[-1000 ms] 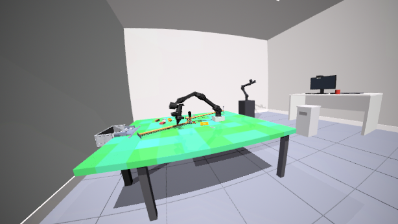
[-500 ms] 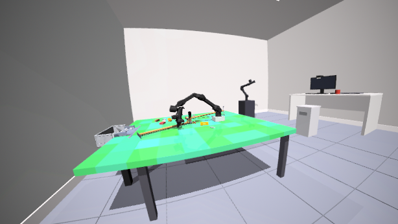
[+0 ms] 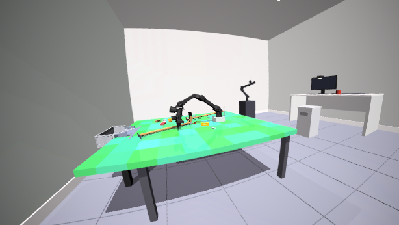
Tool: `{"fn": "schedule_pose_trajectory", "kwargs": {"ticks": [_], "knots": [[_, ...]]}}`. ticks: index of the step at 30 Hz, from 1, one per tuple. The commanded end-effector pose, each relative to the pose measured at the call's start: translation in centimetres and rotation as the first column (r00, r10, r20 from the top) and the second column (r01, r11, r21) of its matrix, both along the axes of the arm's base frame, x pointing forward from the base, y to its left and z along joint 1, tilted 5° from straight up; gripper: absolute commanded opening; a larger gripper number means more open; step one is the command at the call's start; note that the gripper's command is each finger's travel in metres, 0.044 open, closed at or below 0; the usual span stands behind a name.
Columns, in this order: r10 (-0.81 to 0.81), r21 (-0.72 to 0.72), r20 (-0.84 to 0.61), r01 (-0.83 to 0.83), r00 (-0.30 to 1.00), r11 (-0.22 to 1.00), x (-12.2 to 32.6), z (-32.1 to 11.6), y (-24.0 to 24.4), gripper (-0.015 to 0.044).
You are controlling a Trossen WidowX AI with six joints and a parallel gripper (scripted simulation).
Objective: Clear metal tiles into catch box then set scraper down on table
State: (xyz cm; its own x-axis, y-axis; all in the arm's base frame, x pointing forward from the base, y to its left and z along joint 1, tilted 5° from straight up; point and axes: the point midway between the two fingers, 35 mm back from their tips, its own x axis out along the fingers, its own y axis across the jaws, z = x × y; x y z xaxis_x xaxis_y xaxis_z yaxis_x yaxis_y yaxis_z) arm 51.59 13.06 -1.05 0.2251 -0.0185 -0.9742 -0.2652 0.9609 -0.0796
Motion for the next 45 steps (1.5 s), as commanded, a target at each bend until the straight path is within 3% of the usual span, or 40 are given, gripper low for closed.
{"fn": "schedule_pose_trajectory", "kwargs": {"ticks": [1, 45], "knots": [[0.006, 0.004, 0.007, -0.006, 1.000, 1.000, 0.4, 0.3, -0.3, 0.0000], [0.004, 0.002, 0.019, -0.005, 1.000, 1.000, 2.6, 0.7, -4.0, 0.0000]]}}
